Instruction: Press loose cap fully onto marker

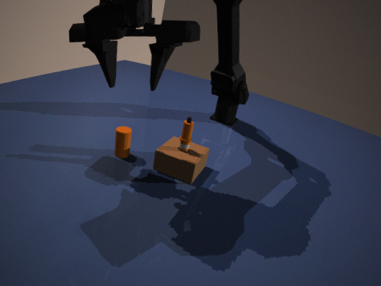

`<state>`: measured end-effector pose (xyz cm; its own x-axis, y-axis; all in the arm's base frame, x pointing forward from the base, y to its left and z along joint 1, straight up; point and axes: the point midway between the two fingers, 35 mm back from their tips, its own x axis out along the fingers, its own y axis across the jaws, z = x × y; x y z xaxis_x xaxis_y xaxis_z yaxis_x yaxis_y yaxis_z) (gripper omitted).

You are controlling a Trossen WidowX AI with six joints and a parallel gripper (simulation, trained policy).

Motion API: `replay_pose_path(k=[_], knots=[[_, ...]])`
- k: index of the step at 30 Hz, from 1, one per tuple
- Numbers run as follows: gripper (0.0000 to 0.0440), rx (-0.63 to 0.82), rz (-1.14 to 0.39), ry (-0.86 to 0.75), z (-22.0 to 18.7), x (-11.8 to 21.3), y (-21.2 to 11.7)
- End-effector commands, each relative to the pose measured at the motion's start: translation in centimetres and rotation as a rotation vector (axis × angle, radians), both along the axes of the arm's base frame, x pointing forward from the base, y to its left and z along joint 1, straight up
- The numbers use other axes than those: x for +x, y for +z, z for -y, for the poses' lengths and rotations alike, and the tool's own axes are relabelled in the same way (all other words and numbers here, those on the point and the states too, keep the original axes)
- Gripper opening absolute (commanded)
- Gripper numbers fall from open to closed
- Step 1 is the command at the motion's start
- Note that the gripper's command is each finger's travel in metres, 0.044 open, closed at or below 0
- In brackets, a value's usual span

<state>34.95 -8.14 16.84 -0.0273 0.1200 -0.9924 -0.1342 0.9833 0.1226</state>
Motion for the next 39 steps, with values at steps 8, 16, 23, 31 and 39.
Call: replay_pose_path(k=[8, 16, 23, 31, 39], knots=[[0.0318, -0.019, -0.072, 0.02, 1.2, -0.4, -3.0], [0.0307, -0.018, -0.11, 0.05, 1.7, -0.7, -5.5], [0.0294, -0.011, -0.13, 0.089, 1.7, -0.9, -7.9], [0.0277, -0.014, -0.14, 0.147, 1.6, -1.1, -10.0], [0.0219, -0.031, -0.137, 0.197, 1.4, -1.4, -11.0]])
